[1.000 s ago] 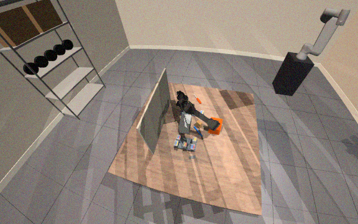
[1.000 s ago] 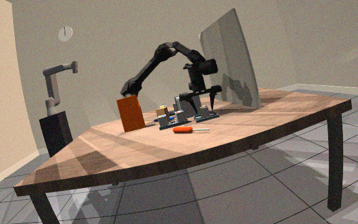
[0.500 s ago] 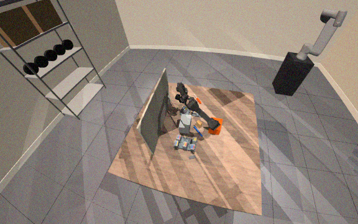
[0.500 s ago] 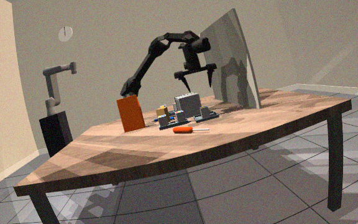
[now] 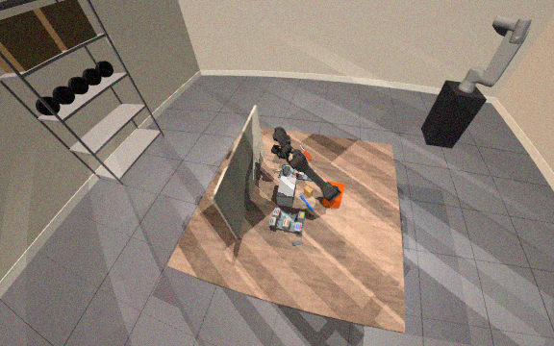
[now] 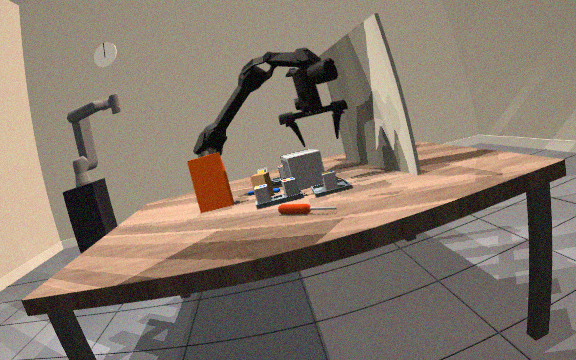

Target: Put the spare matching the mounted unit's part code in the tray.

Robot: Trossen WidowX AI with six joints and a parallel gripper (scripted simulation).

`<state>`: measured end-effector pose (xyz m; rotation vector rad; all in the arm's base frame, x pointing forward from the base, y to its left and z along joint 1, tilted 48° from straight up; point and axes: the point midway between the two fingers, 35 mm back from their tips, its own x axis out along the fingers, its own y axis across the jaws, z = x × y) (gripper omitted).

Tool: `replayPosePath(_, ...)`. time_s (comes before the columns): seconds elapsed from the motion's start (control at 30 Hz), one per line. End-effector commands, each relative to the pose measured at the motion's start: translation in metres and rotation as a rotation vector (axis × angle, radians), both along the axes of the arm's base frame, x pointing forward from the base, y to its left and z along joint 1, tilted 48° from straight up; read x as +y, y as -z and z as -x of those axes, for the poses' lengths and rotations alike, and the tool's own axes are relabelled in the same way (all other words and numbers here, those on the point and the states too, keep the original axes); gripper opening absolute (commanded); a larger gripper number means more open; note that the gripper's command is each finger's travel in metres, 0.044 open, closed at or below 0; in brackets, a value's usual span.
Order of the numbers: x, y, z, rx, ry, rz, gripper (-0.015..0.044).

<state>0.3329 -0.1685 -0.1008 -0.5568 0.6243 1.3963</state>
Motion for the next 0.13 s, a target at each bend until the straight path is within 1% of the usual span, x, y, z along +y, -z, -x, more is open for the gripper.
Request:
replayPosePath(0.0, -0.0006, -0.0001, -0.0004, -0.001, 0.004, 0.002, 0.0440)
replayPosePath(0.1, -0.0006, -0.0001, -0.0004, -0.001, 0.004, 0.002, 0.0440)
